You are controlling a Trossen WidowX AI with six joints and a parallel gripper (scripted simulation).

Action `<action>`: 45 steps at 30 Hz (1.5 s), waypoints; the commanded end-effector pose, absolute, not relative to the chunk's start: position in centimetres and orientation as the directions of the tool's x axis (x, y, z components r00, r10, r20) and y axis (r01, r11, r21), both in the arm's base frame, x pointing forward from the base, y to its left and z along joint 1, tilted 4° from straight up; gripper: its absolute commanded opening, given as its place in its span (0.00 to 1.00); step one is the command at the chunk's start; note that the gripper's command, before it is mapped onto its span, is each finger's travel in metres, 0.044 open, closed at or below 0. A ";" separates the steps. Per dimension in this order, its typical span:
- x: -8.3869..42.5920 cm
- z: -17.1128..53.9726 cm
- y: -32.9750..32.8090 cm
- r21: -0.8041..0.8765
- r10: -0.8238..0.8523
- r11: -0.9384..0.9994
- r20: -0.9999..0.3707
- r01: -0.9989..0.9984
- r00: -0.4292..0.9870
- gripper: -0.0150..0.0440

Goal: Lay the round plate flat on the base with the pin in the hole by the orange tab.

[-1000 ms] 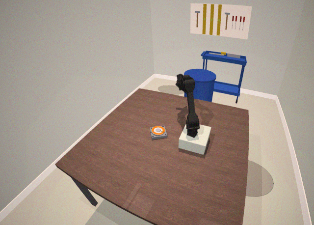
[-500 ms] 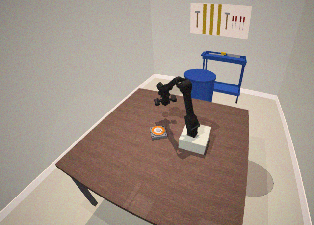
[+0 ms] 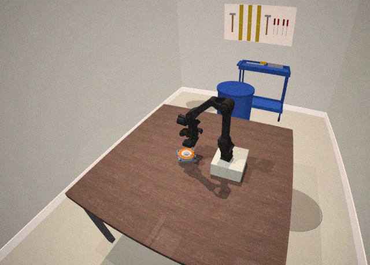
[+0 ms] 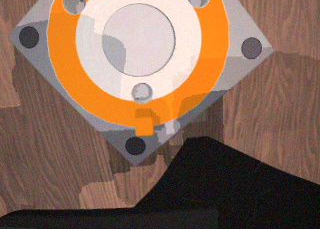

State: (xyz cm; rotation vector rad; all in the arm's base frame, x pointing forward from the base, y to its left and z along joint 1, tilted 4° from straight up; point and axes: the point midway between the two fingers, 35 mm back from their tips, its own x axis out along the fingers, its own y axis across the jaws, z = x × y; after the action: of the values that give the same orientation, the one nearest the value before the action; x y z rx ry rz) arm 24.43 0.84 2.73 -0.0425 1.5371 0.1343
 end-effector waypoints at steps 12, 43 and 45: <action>23.6 -1.9 1.6 0.069 0.071 0.987 -0.997 -0.146 0.008 0.25; 23.2 -2.1 4.8 0.072 0.074 0.987 -0.997 -0.146 0.008 0.25; 23.3 -2.1 5.1 0.073 0.075 0.987 -0.997 -0.146 0.008 0.25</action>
State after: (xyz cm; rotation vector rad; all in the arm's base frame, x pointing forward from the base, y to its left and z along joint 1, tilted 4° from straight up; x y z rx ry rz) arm 22.99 4.52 -2.18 -0.0627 1.5567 0.1689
